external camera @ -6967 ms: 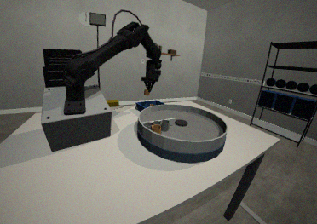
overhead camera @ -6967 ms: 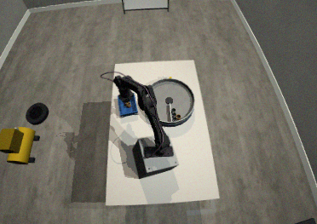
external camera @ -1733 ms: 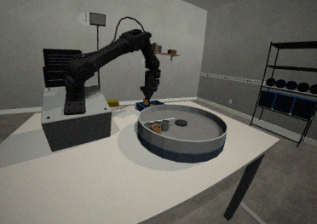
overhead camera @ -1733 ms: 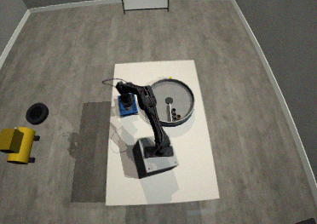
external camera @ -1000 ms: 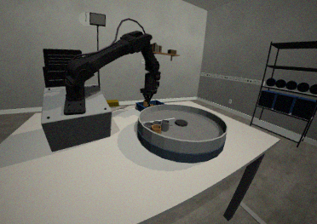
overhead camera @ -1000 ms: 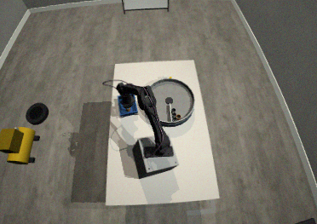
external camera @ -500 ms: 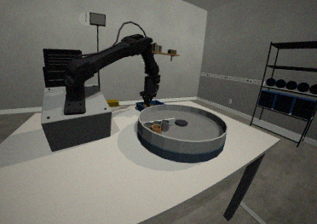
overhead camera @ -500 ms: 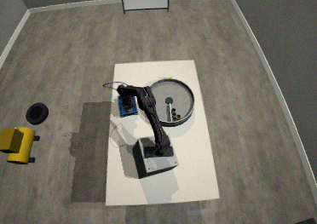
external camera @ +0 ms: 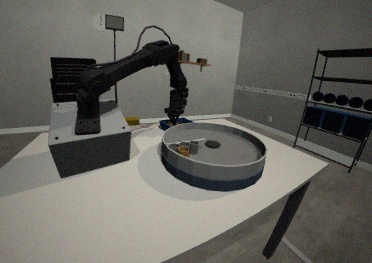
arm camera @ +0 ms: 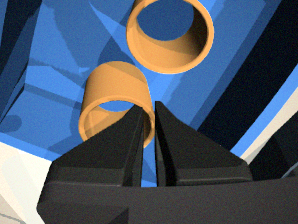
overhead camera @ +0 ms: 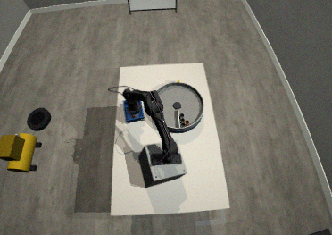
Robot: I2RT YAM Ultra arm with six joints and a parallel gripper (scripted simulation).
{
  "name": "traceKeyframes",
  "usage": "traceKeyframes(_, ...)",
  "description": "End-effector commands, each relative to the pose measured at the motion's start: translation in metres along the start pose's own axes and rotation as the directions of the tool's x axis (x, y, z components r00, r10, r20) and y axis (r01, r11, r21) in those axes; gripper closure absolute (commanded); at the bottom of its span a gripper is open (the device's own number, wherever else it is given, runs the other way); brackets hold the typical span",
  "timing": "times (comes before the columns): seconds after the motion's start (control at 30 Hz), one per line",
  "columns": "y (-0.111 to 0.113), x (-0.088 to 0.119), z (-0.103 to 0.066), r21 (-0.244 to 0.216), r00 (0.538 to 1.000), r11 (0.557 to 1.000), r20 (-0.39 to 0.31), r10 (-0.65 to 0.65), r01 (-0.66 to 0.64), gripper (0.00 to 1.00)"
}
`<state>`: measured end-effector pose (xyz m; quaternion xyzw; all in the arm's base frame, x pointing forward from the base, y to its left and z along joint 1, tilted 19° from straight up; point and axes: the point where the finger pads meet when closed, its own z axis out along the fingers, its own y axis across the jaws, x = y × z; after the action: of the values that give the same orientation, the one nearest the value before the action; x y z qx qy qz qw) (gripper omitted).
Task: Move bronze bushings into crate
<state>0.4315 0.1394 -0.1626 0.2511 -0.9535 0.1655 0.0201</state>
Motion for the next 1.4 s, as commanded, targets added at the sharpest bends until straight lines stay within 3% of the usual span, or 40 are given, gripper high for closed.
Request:
traceKeyframes(0.0,-0.0035,-0.0132,-0.0127,0.007,0.999,1.0,0.046,0.001,-0.002,1.0)
traceKeyframes(1.03,-0.0035,-0.0132,-0.0126,0.007,0.999,1.0,0.046,0.001,-0.002,1.0)
traceKeyframes(1.2,-0.005,-0.0117,-0.005,0.006,0.999,1.0,0.038,0.004,-0.005,1.0)
traceKeyframes(1.37,-0.0036,-0.0143,-0.012,0.008,0.999,1.0,0.048,-0.001,0.0,1.0)
